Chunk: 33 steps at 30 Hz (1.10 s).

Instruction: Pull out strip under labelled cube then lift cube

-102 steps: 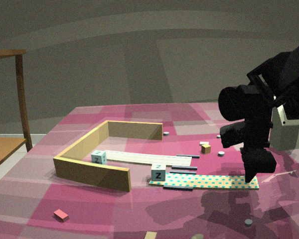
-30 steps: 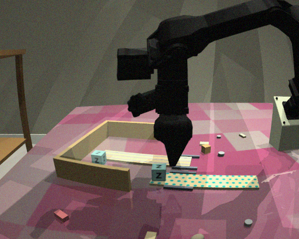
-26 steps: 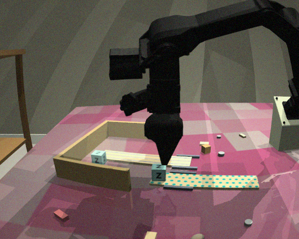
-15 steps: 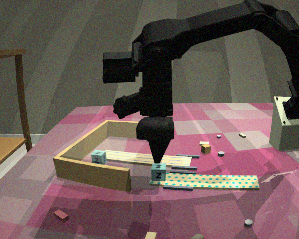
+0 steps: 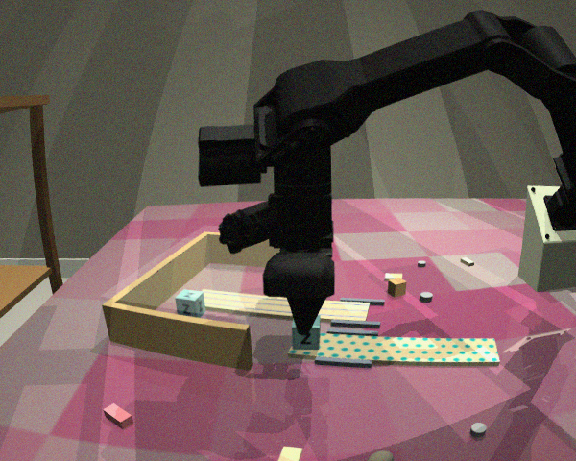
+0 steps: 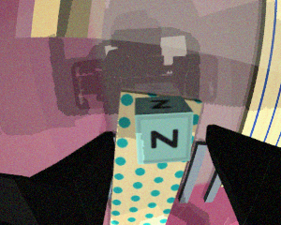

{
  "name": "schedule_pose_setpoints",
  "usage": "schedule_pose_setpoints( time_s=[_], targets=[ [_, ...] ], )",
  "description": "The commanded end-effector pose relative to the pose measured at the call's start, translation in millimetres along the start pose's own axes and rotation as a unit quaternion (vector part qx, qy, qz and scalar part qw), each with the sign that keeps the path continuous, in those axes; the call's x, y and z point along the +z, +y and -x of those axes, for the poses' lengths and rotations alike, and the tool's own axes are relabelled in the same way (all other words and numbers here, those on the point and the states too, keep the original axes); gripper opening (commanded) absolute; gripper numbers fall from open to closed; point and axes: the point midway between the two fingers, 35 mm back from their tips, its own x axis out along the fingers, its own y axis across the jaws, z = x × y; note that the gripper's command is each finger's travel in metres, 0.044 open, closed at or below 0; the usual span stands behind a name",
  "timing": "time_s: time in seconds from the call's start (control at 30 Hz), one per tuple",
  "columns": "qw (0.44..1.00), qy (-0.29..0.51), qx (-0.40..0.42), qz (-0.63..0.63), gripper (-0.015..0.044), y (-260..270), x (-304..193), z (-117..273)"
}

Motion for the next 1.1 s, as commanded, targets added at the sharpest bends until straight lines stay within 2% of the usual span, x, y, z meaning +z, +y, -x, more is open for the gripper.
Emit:
schedule_pose_setpoints(
  time_s=[0.0,0.47,0.57,0.87,1.0,1.07],
  targets=[
    [1.0,0.002,0.0,-0.004,0.025,-2,-1,-7],
    [1.0,0.002,0.001,-0.004,0.025,-2,-2,-24],
    [1.0,0.002,0.002,0.0,0.0171,0,-2,-23],
    [1.0,0.002,0.002,0.0,0.0111,0,-2,-23],
    [1.0,0.002,0.001,-0.001,0.0006,-1,-4,-21],
    [1.0,0.002,0.001,-0.001,0.0,-4,-10,-15]
  ],
)
